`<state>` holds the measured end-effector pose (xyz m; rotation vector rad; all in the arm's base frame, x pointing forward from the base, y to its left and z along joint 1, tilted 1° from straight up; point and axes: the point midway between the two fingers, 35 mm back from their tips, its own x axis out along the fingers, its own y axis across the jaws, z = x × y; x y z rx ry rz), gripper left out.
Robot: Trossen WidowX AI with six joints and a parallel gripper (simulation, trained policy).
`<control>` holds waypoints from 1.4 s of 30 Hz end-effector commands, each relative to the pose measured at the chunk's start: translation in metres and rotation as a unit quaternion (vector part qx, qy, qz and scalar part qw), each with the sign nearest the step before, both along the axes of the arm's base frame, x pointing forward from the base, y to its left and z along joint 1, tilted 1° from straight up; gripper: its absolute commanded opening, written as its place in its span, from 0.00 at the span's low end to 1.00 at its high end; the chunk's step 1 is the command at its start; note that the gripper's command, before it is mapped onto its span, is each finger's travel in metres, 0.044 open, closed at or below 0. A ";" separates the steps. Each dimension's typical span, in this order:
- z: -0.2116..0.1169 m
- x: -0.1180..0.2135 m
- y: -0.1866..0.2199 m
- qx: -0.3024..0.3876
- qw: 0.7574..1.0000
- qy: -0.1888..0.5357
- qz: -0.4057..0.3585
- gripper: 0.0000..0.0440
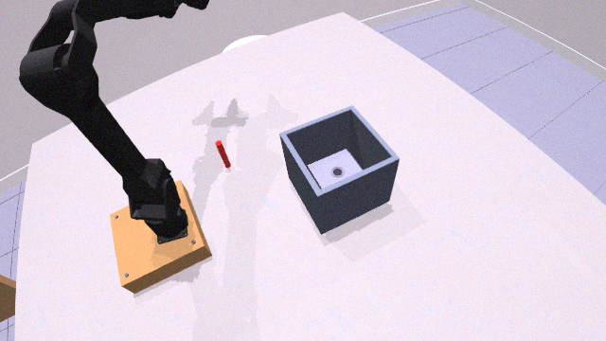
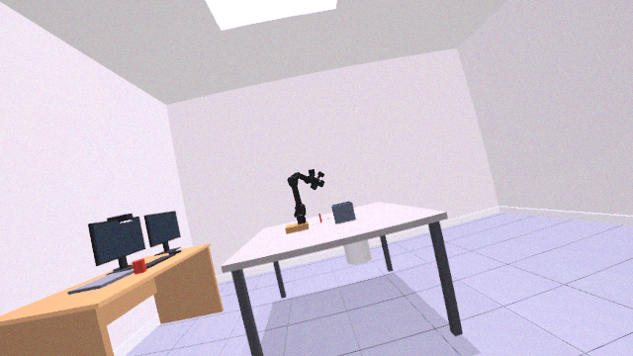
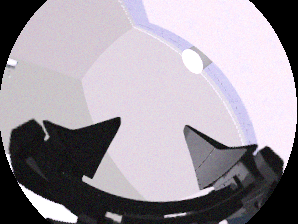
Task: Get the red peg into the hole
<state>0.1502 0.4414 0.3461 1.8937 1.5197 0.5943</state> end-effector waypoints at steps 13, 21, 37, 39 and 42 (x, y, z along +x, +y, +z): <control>-0.076 0.066 -0.081 -0.234 0.968 -0.019 -0.083 1.00; -0.122 0.074 -0.141 -0.360 0.929 0.015 -0.089 1.00; -0.183 0.033 -0.239 -0.522 0.842 0.127 -0.041 1.00; -0.189 0.025 -0.248 -0.537 0.831 0.142 -0.033 1.00; -0.198 0.014 -0.259 -0.557 0.813 0.165 -0.020 1.00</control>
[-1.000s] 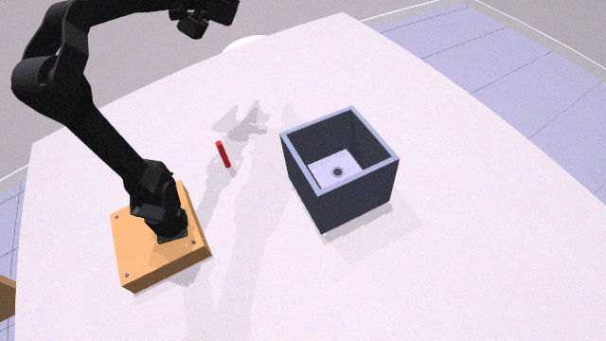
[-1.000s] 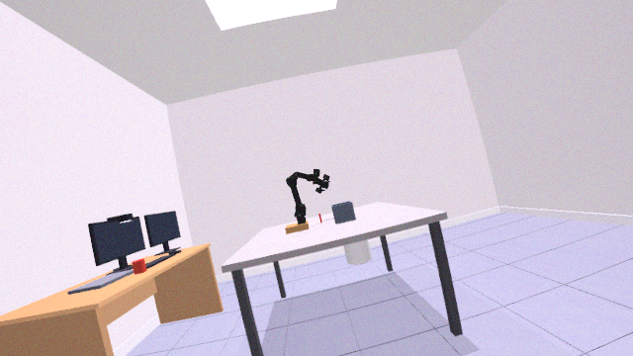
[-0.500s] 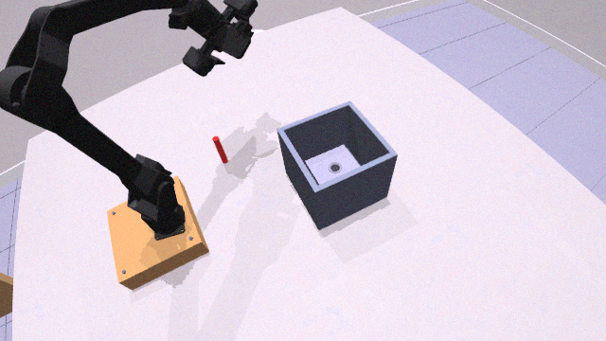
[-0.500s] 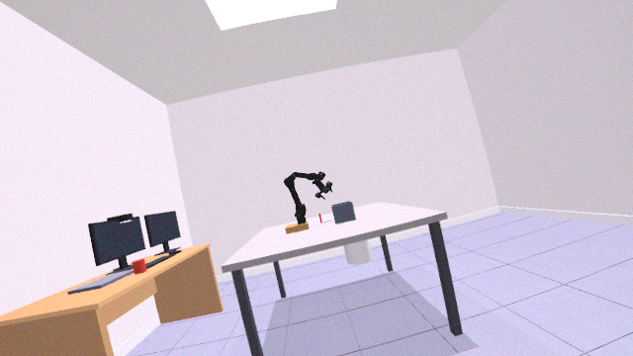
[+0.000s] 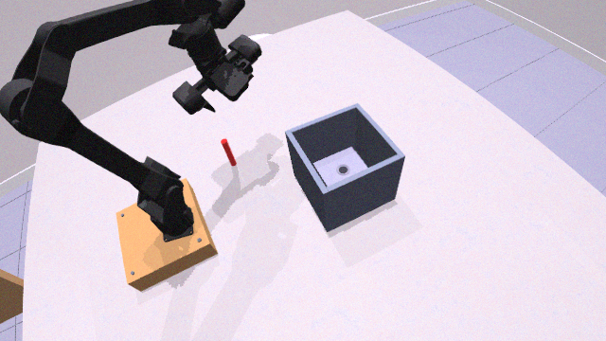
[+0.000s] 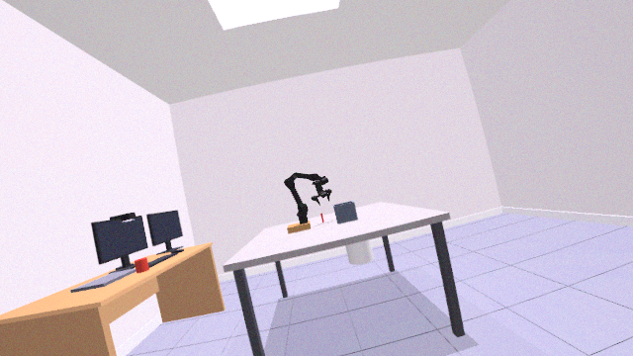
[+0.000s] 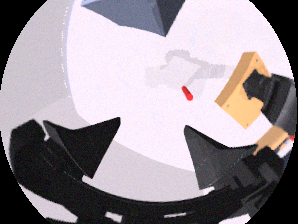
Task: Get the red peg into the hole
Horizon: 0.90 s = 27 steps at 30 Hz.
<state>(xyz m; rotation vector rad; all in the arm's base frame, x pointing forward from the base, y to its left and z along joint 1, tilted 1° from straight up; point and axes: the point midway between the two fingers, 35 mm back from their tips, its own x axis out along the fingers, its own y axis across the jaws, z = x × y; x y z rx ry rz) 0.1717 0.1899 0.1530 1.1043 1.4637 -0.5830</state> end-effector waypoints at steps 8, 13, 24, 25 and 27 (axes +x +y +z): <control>-0.030 -0.034 -0.028 -0.062 0.995 0.082 0.003 1.00; -0.043 -0.043 -0.035 -0.086 0.991 0.106 0.003 1.00; -0.078 -0.048 -0.042 -0.119 0.985 0.125 -0.006 1.00; -0.081 -0.048 -0.043 -0.120 0.985 0.125 -0.008 1.00; -0.088 -0.048 -0.043 -0.124 0.984 0.126 -0.011 1.00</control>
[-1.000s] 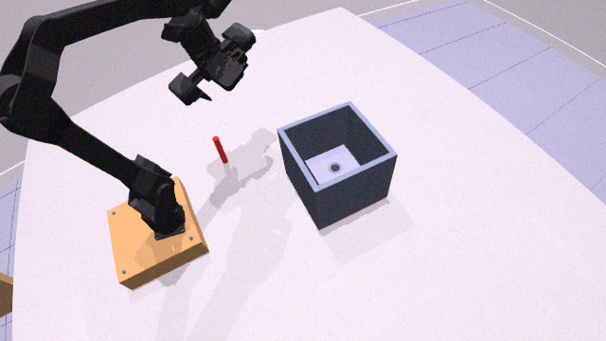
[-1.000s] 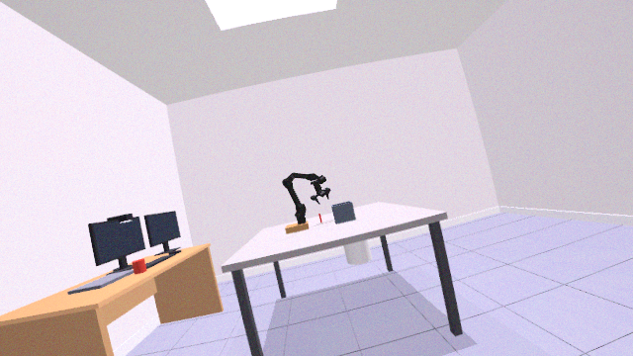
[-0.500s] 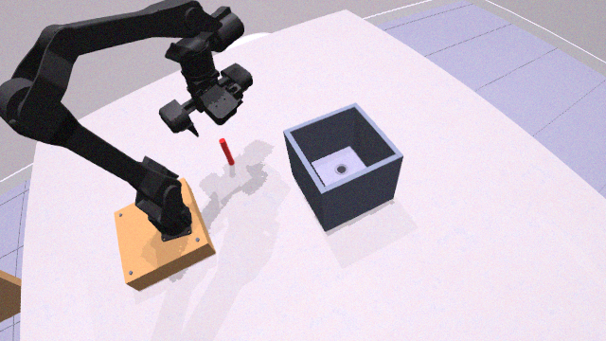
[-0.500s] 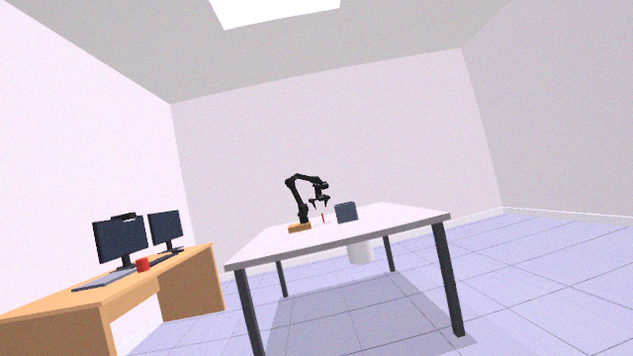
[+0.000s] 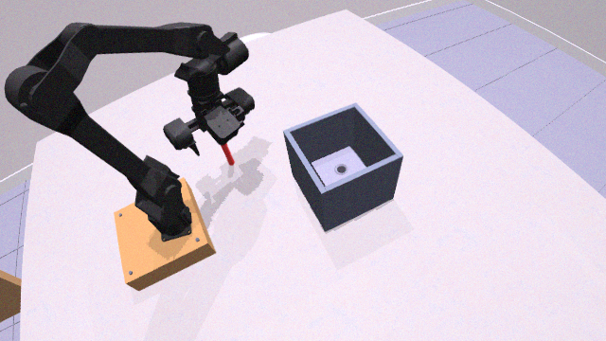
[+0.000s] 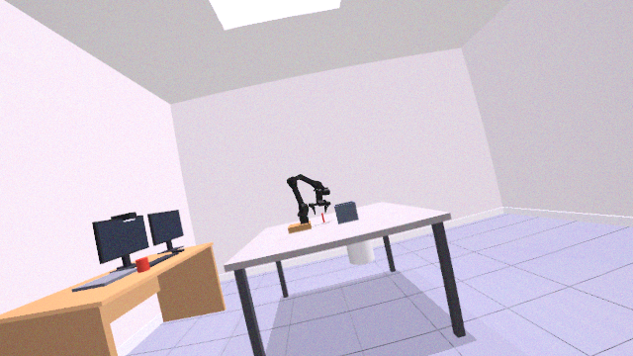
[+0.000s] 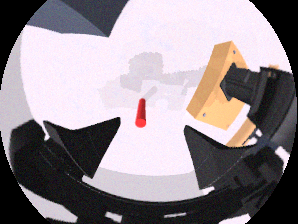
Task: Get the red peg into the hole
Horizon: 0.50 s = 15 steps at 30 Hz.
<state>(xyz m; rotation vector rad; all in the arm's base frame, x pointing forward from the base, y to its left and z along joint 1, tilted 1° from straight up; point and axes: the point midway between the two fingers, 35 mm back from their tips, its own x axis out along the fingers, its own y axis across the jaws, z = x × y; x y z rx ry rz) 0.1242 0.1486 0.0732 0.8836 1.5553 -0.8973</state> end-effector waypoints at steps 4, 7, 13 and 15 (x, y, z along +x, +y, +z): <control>-0.022 0.000 -0.004 -0.016 1.000 0.002 -0.012 1.00; -0.031 0.000 -0.005 -0.021 1.000 0.000 -0.018 0.98; -0.045 0.004 -0.002 -0.020 1.000 -0.005 -0.020 0.71; -0.048 0.006 0.000 -0.020 1.000 -0.007 -0.019 0.59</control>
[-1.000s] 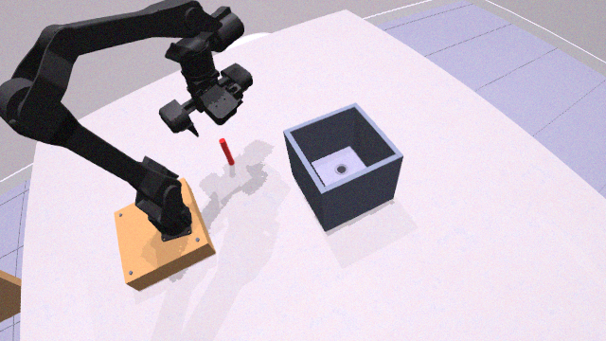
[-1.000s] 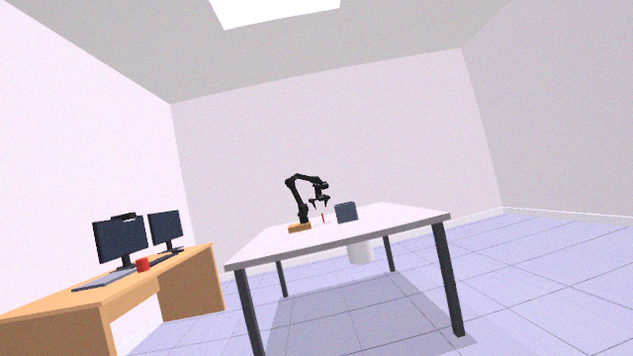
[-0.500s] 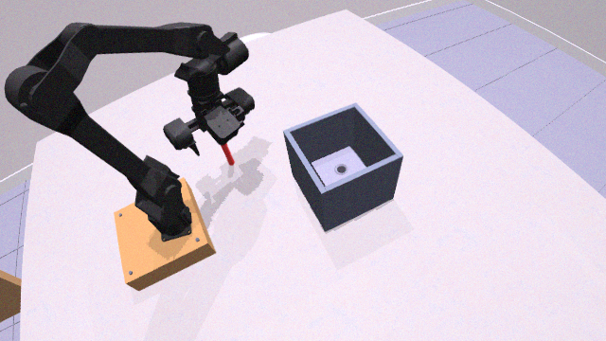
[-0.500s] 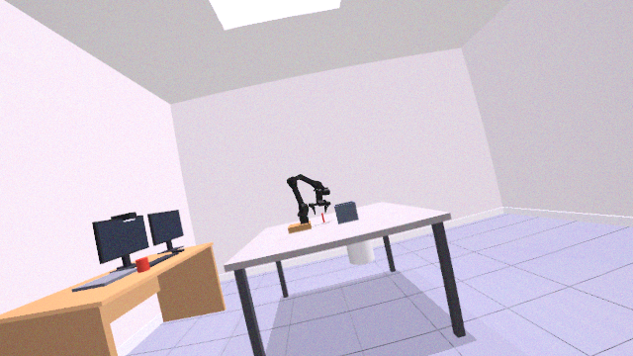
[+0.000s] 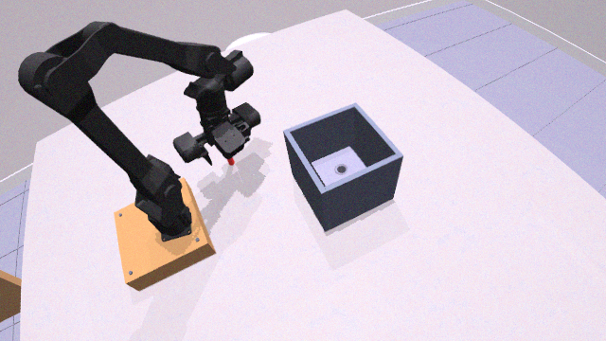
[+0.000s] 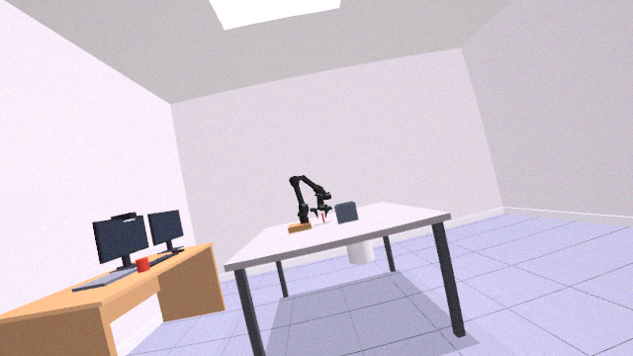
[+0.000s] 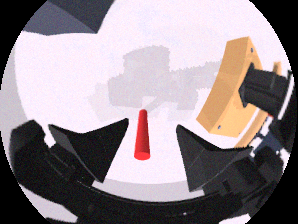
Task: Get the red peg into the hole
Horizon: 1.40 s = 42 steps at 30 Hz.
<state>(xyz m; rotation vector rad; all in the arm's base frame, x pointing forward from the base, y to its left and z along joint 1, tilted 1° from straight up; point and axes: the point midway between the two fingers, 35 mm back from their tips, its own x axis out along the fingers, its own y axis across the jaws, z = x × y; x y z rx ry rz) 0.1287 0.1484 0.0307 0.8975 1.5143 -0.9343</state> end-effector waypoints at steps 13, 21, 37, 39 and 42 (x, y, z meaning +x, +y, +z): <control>-0.002 0.015 0.017 0.026 0.999 -0.016 0.012 0.02; 0.019 0.024 0.031 0.068 0.997 -0.035 0.000 0.00; 0.082 0.052 0.038 0.125 0.987 -0.104 0.002 0.00; 0.091 0.056 0.036 0.127 0.985 -0.115 0.003 0.00; 0.105 0.061 0.030 0.129 0.983 -0.131 0.004 0.00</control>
